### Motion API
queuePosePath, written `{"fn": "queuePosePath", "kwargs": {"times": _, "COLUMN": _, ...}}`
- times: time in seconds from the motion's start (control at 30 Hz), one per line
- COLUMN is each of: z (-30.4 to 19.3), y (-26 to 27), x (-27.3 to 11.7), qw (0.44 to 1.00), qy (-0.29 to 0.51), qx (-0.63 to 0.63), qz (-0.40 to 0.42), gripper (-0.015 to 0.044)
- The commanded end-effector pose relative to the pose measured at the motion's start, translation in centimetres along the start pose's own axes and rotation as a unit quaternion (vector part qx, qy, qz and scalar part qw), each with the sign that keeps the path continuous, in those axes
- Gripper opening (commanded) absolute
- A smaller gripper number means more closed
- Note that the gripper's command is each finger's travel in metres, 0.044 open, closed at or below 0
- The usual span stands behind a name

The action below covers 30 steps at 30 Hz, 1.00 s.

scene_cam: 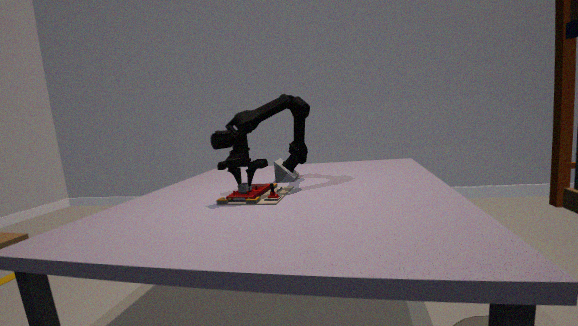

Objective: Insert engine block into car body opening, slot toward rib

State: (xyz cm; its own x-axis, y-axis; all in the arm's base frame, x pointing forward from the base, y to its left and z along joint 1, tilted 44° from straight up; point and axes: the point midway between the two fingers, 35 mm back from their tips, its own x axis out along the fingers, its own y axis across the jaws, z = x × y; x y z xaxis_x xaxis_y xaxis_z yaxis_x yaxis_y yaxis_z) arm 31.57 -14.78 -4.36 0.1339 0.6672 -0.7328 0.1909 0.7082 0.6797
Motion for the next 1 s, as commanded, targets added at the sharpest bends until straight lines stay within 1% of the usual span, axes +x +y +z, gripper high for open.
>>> {"fn": "queuePosePath", "kwargs": {"times": 0.0, "z": 0.07, "y": 0.03, "x": 0.04, "qw": 1.0, "qy": -0.003, "qx": 0.002, "qz": 0.002, "gripper": 0.0158}}
{"fn": "queuePosePath", "kwargs": {"times": 0.97, "z": 0.06, "y": 0.05, "x": 0.36, "qw": 1.0, "qy": -0.003, "qx": 0.002, "qz": 0.002, "gripper": 0.0158}}
